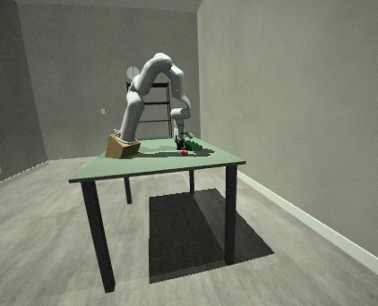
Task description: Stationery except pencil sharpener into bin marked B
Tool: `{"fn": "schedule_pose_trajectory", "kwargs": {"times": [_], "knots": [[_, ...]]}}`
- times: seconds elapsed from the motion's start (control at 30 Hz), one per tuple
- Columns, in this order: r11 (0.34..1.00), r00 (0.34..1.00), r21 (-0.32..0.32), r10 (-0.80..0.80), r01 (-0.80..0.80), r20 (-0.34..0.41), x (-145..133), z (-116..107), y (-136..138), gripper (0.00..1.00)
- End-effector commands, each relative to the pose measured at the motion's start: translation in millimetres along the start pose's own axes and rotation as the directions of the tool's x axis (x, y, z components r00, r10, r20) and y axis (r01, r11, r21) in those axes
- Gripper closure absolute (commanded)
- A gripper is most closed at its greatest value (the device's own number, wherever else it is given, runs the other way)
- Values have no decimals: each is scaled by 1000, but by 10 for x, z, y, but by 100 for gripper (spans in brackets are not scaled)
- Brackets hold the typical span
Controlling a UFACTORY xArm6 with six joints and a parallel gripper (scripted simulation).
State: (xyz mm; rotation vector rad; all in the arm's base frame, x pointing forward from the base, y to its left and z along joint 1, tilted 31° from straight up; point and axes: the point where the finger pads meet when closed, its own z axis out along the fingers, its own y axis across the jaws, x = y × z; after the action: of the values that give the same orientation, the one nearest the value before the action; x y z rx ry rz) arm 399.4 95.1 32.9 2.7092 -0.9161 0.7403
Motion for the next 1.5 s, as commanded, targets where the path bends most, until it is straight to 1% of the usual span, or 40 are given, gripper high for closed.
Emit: {"fn": "schedule_pose_trajectory", "kwargs": {"times": [0.0, 0.17, 0.2, 1.23, 1.47], "knots": [[1000, 1000, 3, 1, -1, -1, 6, -3, -10, 62], [1000, 1000, 3, 1, -1, -1, 4, -3, -8, 62], [1000, 1000, 3, 1, -1, -1, 4, -3, -8, 100], [1000, 1000, 3, 1, -1, -1, 5, -3, -9, 100], [1000, 1000, 3, 1, -1, -1, 4, -236, -8, 100]]}}
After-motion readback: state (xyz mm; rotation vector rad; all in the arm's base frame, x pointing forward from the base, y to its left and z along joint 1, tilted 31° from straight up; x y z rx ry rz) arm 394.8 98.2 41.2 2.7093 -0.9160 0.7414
